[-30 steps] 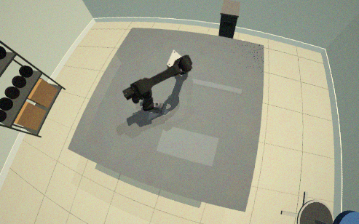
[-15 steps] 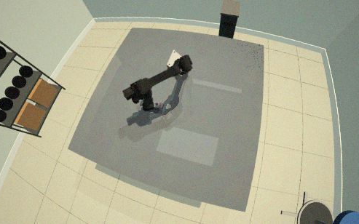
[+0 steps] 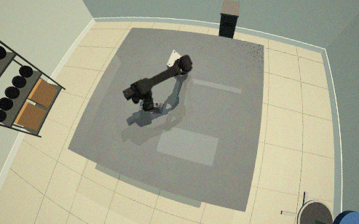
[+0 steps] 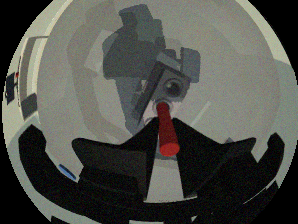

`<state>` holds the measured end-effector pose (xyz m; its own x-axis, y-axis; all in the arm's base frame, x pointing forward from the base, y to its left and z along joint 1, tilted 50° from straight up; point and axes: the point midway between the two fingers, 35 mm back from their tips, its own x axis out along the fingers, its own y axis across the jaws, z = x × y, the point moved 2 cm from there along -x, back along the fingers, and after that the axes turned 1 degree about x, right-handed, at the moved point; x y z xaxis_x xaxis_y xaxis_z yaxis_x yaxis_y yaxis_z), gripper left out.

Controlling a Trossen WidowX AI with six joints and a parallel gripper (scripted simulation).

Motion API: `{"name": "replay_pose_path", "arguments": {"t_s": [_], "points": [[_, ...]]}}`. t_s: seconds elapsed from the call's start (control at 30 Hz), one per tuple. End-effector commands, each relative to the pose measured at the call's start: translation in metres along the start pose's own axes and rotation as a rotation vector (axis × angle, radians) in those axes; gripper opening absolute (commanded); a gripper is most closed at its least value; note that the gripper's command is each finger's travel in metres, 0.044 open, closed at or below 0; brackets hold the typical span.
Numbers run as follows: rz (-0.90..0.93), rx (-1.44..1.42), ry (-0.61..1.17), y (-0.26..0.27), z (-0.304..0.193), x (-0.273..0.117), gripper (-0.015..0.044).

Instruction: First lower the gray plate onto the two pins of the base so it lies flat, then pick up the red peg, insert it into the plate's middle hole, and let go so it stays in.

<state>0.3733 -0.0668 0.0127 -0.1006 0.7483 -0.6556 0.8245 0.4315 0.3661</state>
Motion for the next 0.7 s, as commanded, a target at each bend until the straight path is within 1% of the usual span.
{"name": "replay_pose_path", "arguments": {"t_s": [0.0,0.13,0.67], "points": [[0.0,0.0,0.0,0.0,0.0,-0.0001,0.0053],[0.0,0.0,0.0,0.0,0.0,-0.0001,0.015],[0.002,0.004,0.003,-0.0001,0.0002,-0.0038,0.015]]}}
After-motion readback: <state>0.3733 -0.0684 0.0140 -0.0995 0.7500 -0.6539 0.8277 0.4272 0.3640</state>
